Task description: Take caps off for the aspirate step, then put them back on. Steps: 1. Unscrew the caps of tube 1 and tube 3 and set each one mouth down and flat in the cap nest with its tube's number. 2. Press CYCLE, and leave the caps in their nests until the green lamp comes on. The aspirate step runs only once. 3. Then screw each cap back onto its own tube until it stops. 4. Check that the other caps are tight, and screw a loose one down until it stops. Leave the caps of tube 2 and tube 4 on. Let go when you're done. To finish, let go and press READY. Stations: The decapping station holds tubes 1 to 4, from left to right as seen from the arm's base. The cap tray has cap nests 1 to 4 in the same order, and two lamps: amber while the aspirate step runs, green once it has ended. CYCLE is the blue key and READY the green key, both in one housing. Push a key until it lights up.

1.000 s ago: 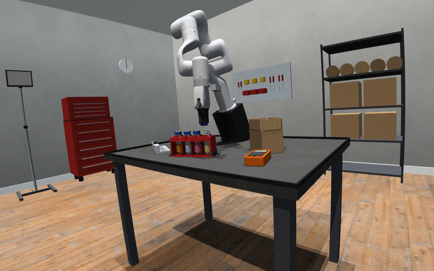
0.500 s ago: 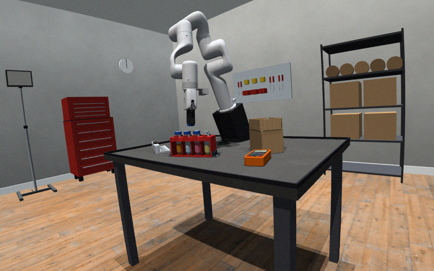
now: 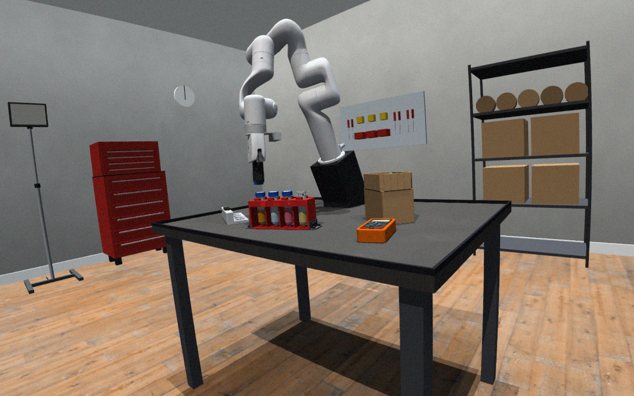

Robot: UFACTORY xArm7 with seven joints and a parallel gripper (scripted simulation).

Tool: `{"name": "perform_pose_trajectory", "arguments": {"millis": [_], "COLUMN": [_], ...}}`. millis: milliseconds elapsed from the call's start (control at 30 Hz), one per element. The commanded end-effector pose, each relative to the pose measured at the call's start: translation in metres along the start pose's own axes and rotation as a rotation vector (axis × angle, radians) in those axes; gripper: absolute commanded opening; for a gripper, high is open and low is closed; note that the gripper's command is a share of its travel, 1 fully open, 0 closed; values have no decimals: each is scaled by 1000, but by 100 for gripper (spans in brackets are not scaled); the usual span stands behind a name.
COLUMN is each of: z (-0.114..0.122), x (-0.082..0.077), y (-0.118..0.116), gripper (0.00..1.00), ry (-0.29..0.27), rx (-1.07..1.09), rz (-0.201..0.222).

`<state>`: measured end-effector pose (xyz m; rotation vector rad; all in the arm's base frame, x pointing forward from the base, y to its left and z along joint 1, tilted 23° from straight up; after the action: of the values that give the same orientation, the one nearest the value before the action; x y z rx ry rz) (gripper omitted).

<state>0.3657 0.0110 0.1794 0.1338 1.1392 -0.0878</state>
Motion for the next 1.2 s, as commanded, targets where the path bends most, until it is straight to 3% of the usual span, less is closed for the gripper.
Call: {"name": "perform_pose_trajectory", "arguments": {"millis": [0, 67, 433, 733, 1167], "z": [13, 13, 38, 38, 37], "x": [-1, -1, 1, 1, 61], "y": [-34, -34, -121, -123, -122], "gripper": [0, 0, 0, 0, 0], "ry": [22, 22, 22, 22, 22], "rx": [-6, -6, -6, -6, -6], "rz": [17, 17, 16, 16, 15]}}
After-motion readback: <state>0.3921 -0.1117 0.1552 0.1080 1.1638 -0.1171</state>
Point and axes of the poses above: the point where the finger pads meet when closed, its own x axis out along the fingers, its own y axis across the jaws, z = x × y, the point moved 7 cm from there along -x, back along the fingers, and after that the axes turned 15 degrees about -x, right-handed, at the moved point
